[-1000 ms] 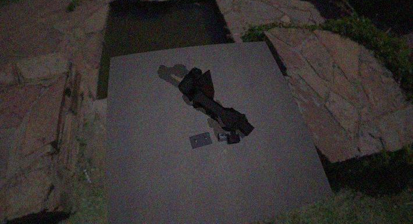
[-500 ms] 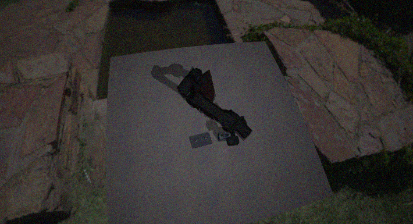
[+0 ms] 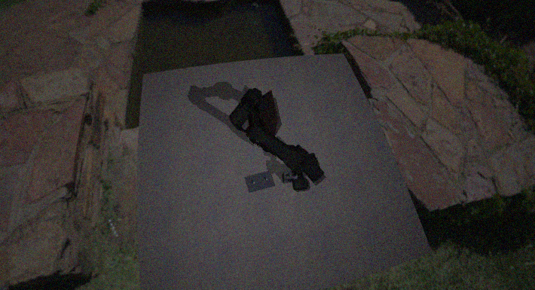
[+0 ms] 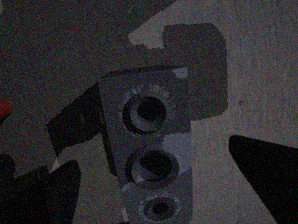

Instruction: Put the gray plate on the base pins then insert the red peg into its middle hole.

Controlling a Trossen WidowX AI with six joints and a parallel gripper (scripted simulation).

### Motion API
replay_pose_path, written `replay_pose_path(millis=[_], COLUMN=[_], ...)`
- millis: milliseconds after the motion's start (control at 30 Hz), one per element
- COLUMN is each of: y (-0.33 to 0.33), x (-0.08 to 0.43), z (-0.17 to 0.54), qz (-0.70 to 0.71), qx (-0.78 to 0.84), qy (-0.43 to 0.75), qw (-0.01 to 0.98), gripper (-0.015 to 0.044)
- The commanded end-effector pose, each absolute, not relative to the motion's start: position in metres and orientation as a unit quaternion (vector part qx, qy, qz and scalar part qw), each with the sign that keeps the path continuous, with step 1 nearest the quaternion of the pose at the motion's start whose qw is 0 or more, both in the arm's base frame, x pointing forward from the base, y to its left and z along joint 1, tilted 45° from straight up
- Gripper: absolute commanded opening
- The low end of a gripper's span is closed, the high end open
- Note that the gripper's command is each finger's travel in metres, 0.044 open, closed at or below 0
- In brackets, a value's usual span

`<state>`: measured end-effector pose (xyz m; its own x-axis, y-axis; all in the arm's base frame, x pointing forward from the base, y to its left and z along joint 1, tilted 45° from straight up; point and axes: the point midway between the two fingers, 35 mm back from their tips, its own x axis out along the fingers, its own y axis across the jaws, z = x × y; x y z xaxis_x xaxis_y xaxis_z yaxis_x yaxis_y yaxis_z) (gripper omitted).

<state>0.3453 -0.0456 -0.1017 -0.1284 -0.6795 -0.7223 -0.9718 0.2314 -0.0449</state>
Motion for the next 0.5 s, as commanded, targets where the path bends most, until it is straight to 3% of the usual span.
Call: replay_pose_path(millis=[0,467], y=[-0.052,-0.068], x=[0.342,0.339], z=[-0.108,-0.124], qz=[0.229,0.228], qx=[-0.578,-0.579], qy=[0.717,0.717], qw=[0.316,0.315], gripper=[0.0440,0.0440])
